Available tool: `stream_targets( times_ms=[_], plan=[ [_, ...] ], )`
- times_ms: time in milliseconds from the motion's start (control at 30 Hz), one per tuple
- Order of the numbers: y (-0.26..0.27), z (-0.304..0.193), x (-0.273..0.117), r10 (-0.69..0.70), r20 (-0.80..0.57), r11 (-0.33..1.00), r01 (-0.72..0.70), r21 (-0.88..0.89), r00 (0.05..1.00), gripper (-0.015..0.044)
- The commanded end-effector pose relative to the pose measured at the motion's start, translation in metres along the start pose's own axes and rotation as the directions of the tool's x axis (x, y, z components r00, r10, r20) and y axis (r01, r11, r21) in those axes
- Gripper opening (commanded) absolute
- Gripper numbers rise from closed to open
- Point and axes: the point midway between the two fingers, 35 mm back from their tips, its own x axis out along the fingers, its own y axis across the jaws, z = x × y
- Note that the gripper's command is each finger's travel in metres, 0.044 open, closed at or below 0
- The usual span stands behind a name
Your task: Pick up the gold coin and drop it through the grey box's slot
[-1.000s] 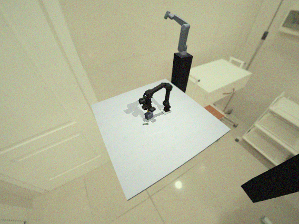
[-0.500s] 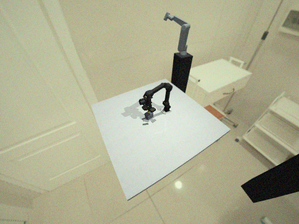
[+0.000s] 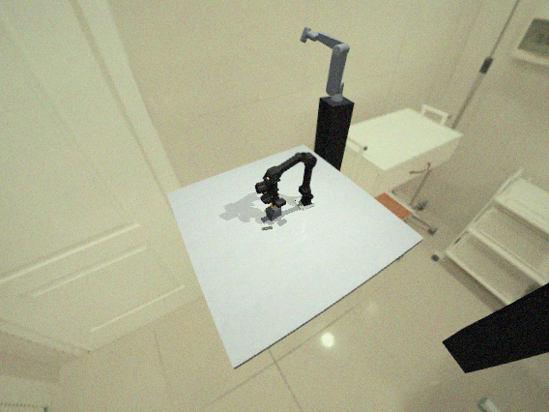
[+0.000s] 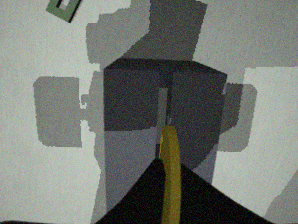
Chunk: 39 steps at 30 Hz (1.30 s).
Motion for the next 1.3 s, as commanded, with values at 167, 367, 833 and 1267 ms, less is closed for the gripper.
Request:
stream_targets(
  times_ms=[167,367,833,1267],
  plan=[
    [0.000,-0.001,0.005,0.001,-0.007,1.000,-0.001,0.000,1.000,0.0000],
    [0.000,0.000,0.003,0.000,0.000,1.000,0.000,0.000,1.000,0.0131],
    [0.000,0.000,-0.006,0.000,0.000,1.000,0.000,0.000,1.000,0.0266],
    [0.001,-0.004,-0.059,0.001,-0.003,1.000,-0.001,0.000,1.000,0.0440]
  ],
)
